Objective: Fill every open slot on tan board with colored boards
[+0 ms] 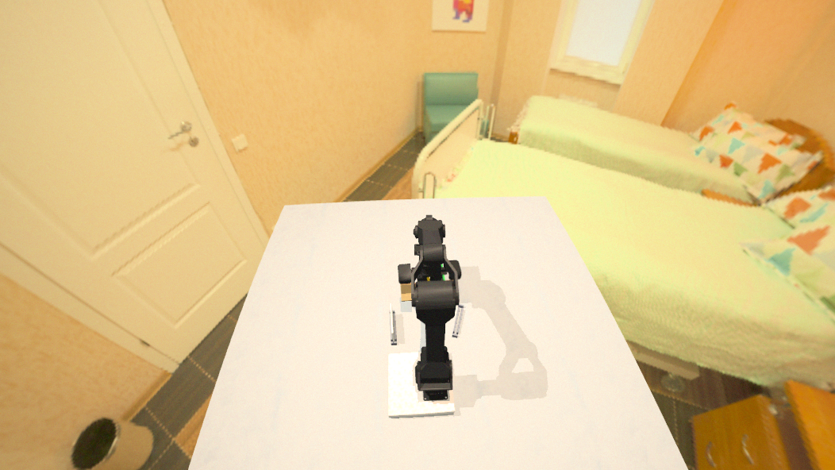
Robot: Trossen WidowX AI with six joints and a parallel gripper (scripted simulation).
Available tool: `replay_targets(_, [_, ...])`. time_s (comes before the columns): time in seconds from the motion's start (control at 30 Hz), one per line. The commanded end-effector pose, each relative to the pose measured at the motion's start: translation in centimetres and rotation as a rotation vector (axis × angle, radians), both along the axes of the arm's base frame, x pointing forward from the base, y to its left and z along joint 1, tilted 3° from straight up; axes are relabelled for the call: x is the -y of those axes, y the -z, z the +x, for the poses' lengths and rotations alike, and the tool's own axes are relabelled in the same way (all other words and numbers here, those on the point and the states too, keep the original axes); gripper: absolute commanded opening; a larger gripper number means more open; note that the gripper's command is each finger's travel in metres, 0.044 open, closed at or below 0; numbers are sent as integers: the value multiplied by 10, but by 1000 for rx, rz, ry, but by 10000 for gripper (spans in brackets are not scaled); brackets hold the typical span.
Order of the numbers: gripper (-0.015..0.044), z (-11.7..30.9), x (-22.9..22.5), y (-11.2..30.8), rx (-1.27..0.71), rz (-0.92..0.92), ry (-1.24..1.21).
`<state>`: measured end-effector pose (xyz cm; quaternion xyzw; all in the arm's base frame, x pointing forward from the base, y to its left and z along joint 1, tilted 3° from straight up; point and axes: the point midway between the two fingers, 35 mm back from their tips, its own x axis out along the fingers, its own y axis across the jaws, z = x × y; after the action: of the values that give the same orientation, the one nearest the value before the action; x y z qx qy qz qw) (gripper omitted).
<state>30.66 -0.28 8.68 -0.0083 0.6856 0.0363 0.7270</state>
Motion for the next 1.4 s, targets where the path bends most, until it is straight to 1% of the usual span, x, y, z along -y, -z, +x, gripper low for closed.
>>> replay_targets(0.0, [0, -1, 0, 2, -3, -1, 8])
replay_targets(1.37, [0, 0, 0, 10, -3, -1, 8])
